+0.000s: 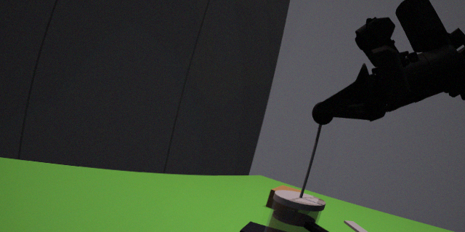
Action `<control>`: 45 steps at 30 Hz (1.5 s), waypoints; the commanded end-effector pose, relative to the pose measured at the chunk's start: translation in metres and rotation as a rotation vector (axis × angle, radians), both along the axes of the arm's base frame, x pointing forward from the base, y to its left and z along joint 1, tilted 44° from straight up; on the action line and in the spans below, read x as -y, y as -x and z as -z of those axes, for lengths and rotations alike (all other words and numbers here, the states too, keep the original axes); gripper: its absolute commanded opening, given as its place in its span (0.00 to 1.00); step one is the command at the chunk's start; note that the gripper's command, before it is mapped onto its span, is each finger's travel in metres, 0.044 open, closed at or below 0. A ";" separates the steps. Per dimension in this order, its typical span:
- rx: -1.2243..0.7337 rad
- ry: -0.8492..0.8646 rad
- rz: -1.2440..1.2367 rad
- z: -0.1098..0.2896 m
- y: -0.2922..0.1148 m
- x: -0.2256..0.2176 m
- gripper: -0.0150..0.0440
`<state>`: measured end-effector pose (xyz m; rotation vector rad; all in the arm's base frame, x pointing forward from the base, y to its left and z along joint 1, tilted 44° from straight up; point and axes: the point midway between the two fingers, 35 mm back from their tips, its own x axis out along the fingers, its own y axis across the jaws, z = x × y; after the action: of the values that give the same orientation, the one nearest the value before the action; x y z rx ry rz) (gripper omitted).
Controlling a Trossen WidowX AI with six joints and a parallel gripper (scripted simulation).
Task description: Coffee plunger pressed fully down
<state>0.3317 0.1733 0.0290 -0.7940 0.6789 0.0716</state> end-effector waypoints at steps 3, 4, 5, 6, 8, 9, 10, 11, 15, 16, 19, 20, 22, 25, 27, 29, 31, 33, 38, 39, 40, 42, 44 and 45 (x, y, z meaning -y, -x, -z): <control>-0.009 0.002 0.003 0.010 0.000 0.008 0.44; -0.009 0.002 0.003 0.012 -0.001 0.009 0.44; -0.009 0.002 0.003 0.013 -0.001 0.010 0.44; -0.009 0.002 0.003 0.014 -0.001 0.011 0.44; -0.009 0.002 0.003 0.017 -0.001 0.013 0.44; -0.009 0.002 0.003 0.018 -0.001 0.014 0.44; -0.009 0.002 0.003 0.020 -0.001 0.015 0.44; -0.009 0.002 0.003 0.021 -0.001 0.016 0.44; -0.010 0.002 0.003 0.026 -0.002 0.020 0.44; -0.010 0.002 0.003 0.028 -0.002 0.021 0.44; -0.010 0.002 0.003 0.031 -0.002 0.024 0.44; -0.010 0.002 0.003 0.033 -0.002 0.026 0.44; -0.010 0.002 0.003 0.035 -0.002 0.028 0.44; -0.010 0.002 0.003 0.039 -0.002 0.031 0.44; -0.010 0.002 0.003 0.042 -0.002 0.033 0.44; -0.009 0.002 0.003 0.044 -0.002 0.035 0.44; -0.009 0.002 0.003 0.047 -0.003 0.038 0.44; -0.009 0.003 0.003 0.049 -0.003 0.040 0.44; -0.008 0.003 0.002 0.055 -0.003 0.045 0.44; -0.008 0.003 0.002 0.056 -0.003 0.046 0.44; -0.008 0.003 0.002 0.057 -0.004 0.047 0.44; -0.008 0.004 0.002 0.060 -0.004 0.049 0.44; -0.007 0.004 0.002 0.062 -0.005 0.051 0.44; -0.007 0.004 0.002 0.063 -0.005 0.052 0.44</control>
<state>0.3441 0.1424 -0.0136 -0.7655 0.6236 0.0886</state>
